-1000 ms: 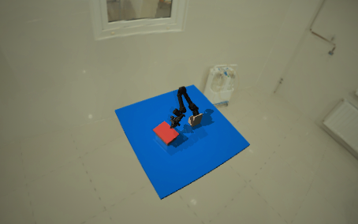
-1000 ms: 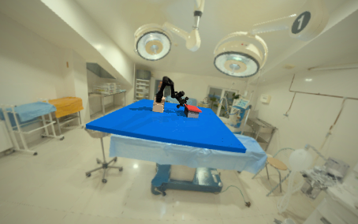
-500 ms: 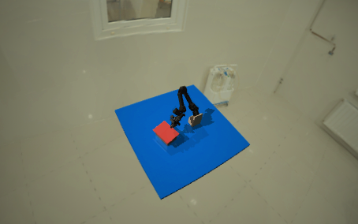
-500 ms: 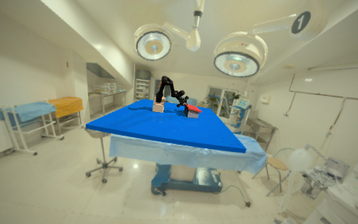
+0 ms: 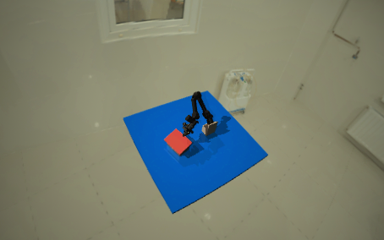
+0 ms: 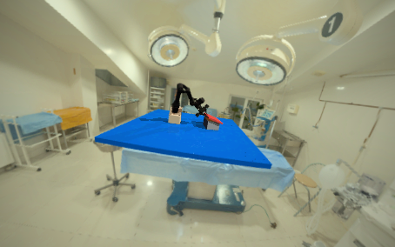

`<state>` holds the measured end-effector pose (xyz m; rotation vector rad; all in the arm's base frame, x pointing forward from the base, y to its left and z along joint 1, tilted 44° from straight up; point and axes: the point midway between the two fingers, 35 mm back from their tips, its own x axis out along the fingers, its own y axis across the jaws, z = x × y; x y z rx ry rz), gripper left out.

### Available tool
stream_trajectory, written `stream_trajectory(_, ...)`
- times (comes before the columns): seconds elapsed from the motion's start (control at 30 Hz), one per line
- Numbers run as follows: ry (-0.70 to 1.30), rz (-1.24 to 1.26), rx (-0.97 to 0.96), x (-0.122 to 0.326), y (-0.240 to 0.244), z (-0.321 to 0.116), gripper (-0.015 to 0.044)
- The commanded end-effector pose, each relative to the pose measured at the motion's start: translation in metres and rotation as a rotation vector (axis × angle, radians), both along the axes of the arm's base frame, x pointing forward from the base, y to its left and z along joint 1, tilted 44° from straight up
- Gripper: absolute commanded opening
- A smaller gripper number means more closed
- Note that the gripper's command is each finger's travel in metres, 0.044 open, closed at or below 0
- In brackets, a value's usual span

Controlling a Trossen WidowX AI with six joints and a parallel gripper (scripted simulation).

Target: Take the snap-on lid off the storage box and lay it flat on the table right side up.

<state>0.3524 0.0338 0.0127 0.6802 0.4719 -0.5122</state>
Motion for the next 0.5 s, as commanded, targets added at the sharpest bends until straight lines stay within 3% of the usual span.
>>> stream_trajectory(0.0, -0.006, -0.002, 0.0, 0.002, 0.004, 0.005, 0.0)
stream_trajectory(0.47, -0.007, -0.002, 0.001, 0.01, 0.019, 0.017, 0.0)
